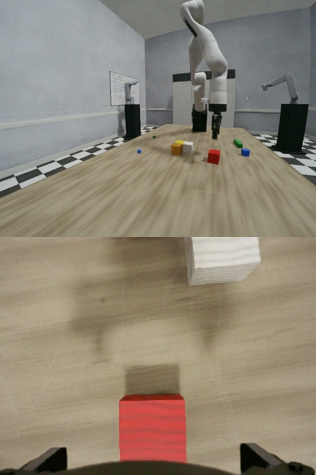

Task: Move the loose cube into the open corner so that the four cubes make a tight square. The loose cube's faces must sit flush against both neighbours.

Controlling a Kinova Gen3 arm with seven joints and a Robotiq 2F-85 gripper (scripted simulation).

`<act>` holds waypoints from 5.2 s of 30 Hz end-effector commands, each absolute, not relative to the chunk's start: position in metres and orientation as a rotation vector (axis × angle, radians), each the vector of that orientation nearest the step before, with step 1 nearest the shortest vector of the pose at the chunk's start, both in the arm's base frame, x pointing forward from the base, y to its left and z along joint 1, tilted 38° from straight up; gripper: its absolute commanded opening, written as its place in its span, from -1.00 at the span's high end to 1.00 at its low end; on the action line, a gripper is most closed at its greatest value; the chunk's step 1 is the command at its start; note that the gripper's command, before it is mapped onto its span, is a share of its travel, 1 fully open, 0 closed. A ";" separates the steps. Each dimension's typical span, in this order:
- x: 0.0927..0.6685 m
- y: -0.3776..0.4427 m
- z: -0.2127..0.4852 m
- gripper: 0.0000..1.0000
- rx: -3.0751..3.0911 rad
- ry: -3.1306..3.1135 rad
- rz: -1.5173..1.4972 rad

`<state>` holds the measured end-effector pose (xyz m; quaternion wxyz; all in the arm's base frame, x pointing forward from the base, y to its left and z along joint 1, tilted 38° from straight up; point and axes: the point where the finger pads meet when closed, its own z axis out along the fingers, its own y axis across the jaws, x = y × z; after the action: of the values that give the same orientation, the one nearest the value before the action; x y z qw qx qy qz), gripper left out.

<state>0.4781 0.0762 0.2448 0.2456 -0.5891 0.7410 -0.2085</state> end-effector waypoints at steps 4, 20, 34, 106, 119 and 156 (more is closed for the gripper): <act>0.478 0.076 0.246 -1.00 -1.607 2.021 -0.570; 0.478 0.076 0.246 -1.00 -1.607 2.021 -0.570; 0.478 0.076 0.246 -1.00 -1.607 2.021 -0.570; 0.476 0.075 0.241 -1.00 -0.209 2.495 -0.097; 0.476 0.075 0.241 -1.00 0.462 2.464 0.126; 0.478 0.075 0.245 -1.00 1.719 1.933 0.558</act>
<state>0.4793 0.0691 0.2438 0.2352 0.6257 0.7162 0.2007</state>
